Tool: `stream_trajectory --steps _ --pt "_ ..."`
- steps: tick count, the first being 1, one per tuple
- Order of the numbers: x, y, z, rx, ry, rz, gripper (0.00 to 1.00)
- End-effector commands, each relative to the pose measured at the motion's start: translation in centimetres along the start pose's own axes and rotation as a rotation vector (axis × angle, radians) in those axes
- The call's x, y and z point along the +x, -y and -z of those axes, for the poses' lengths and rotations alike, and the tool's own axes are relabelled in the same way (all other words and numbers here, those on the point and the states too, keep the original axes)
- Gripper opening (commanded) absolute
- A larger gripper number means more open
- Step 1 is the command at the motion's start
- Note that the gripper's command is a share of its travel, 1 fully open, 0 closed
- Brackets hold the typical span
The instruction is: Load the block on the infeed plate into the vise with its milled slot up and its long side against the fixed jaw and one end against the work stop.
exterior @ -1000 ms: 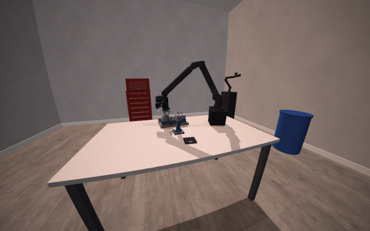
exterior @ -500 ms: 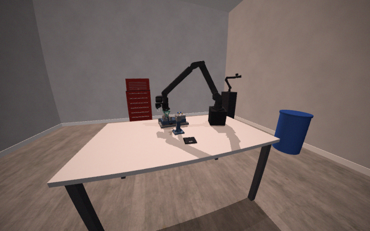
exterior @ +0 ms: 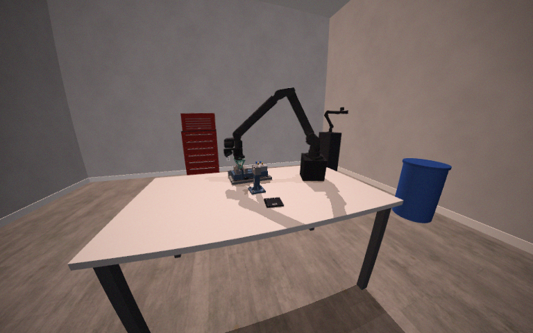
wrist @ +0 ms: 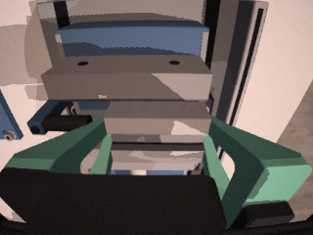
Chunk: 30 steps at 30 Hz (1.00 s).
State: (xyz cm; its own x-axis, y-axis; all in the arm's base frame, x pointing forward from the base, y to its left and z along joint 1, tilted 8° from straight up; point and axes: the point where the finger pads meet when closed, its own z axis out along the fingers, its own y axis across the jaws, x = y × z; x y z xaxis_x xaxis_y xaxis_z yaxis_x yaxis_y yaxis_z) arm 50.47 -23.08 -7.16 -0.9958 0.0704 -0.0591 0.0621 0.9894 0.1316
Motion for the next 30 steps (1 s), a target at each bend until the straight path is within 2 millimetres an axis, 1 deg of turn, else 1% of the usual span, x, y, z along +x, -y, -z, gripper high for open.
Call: stream_trajectory --steps 1,30 --pt "-1.23 -0.78 1.85 0.013 0.036 0.019 0.0" --pt "-1.03 -0.44 2.06 0.011 0.032 0.016 0.0"
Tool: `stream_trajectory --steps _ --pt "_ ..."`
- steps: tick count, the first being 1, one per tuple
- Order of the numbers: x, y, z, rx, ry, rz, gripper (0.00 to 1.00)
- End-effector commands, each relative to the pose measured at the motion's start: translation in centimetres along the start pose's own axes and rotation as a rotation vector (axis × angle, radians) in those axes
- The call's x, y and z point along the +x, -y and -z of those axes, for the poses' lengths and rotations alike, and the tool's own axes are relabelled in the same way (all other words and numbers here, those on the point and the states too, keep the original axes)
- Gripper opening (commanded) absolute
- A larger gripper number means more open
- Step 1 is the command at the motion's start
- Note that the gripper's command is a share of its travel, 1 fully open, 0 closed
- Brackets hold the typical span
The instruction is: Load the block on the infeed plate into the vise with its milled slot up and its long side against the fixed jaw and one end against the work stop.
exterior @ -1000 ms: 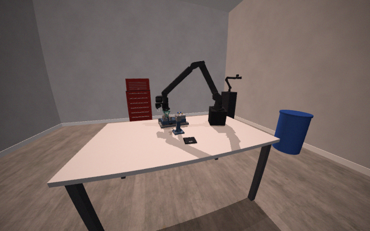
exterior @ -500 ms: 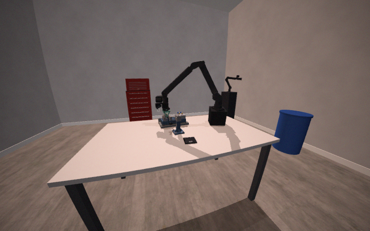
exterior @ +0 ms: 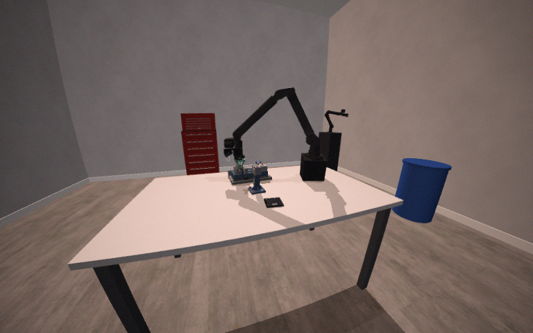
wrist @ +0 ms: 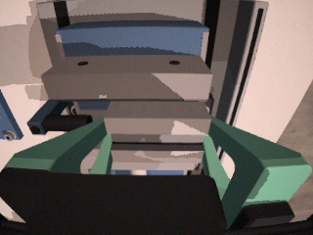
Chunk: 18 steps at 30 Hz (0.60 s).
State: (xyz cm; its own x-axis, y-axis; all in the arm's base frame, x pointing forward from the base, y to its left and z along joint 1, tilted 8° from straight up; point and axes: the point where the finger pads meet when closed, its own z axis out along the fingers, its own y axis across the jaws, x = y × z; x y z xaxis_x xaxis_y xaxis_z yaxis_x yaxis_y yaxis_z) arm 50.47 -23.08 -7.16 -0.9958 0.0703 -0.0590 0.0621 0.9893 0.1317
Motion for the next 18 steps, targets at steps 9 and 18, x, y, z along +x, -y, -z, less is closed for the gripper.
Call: stream_trajectory --steps 9,18 --pt "-0.98 -0.28 2.14 0.012 0.032 0.014 0.0" --pt "-0.99 -0.24 2.16 0.012 0.033 0.014 0.0"
